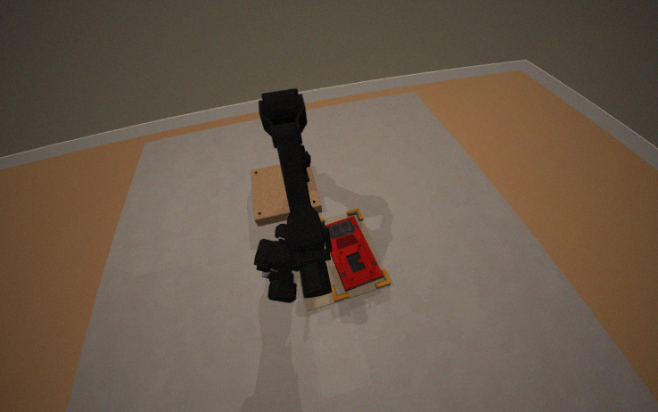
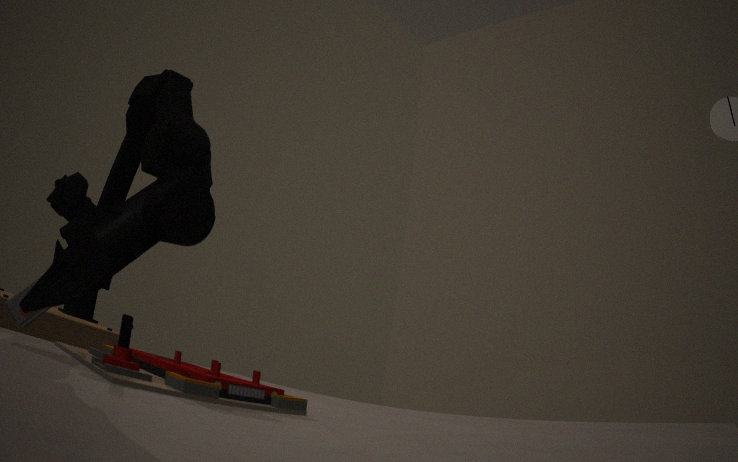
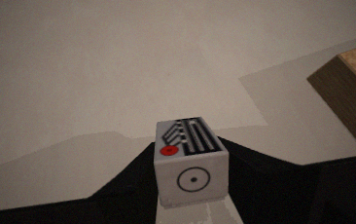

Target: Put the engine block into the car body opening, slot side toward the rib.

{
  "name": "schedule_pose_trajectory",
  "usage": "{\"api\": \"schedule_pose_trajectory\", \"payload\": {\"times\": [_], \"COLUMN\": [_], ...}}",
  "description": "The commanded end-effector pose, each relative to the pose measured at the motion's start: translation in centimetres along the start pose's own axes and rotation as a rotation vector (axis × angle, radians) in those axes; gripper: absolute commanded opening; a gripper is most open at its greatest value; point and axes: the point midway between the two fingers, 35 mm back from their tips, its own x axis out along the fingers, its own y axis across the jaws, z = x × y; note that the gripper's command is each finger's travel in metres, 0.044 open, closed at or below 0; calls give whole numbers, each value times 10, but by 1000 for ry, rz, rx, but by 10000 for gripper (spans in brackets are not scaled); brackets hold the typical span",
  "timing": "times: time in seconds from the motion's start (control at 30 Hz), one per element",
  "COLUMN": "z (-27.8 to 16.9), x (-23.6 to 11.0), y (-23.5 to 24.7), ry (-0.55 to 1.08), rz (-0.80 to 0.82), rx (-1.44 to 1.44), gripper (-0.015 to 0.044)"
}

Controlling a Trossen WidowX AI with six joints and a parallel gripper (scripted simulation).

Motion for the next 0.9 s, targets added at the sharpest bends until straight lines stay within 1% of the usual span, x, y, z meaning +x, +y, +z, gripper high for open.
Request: {"api": "schedule_pose_trajectory", "payload": {"times": [0.0,0.27,0.37,0.87], "z": [-5,-17,-14,-14], "x": [7,21,17,17], "y": [-1,-1,-1,1], "ry": [-9,-9,-9,-11], "rz": [0,-1,0,7], "rx": [3,3,3,1], "gripper": [0,0,0,394]}}
